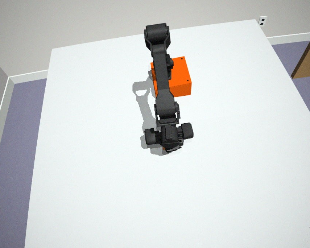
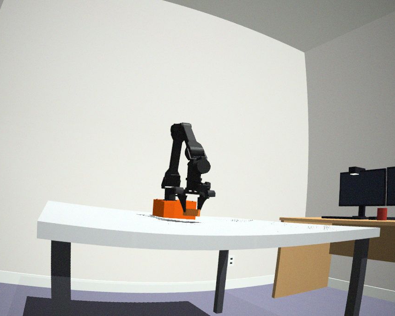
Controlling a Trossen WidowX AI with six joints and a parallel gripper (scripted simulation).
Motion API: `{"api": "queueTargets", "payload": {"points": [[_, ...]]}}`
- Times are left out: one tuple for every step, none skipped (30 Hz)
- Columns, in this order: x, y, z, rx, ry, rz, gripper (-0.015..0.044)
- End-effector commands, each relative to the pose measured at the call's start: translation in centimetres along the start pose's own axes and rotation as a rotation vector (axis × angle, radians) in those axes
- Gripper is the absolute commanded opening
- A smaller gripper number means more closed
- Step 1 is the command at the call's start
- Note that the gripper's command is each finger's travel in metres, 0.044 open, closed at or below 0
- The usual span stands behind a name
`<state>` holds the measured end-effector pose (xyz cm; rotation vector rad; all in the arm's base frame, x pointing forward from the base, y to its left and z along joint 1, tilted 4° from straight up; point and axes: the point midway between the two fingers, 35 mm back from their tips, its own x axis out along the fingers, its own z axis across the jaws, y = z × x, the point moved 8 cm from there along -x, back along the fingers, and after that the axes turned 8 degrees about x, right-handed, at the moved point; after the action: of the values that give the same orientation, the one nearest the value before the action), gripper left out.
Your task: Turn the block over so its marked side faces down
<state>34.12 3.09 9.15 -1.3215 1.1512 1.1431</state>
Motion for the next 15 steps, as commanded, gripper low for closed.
{"api": "queueTargets", "payload": {"points": [[0.3, 0.4, -0.1, 0.005, -0.005, -0.034, 0.0], [0.4, 0.5, -0.1, 0.006, -0.008, -0.05, 0.0], [0.5, 0.6, -0.1, 0.006, -0.011, -0.066, 0.0], [0.5, 0.7, -0.1, 0.006, -0.013, -0.082, 0.0], [0.6, 0.8, -0.1, 0.007, -0.016, -0.098, 0.0], [0.7, 0.9, -0.2, 0.007, -0.019, -0.114, 0.0], [0.8, 1.0, -0.2, 0.007, -0.021, -0.13, 0.0], [0.9, 1.2, -0.2, 0.008, -0.024, -0.146, 0.0], [1.0, 1.3, -0.2, 0.008, -0.026, -0.163, 0.0], [1.0, 1.4, -0.2, 0.008, -0.029, -0.179, 0.0], [1.1, 1.5, -0.3, 0.008, -0.031, -0.195, 0.0], [1.2, 1.7, -0.3, 0.008, -0.034, -0.211, 0.0], [1.2, 1.8, -0.3, 0.008, -0.036, -0.227, 0.0], [1.3, 1.9, -0.3, 0.008, -0.038, -0.243, 0.0], [1.4, 2.1, -0.3, 0.008, -0.04, -0.259, 0.0]]}}
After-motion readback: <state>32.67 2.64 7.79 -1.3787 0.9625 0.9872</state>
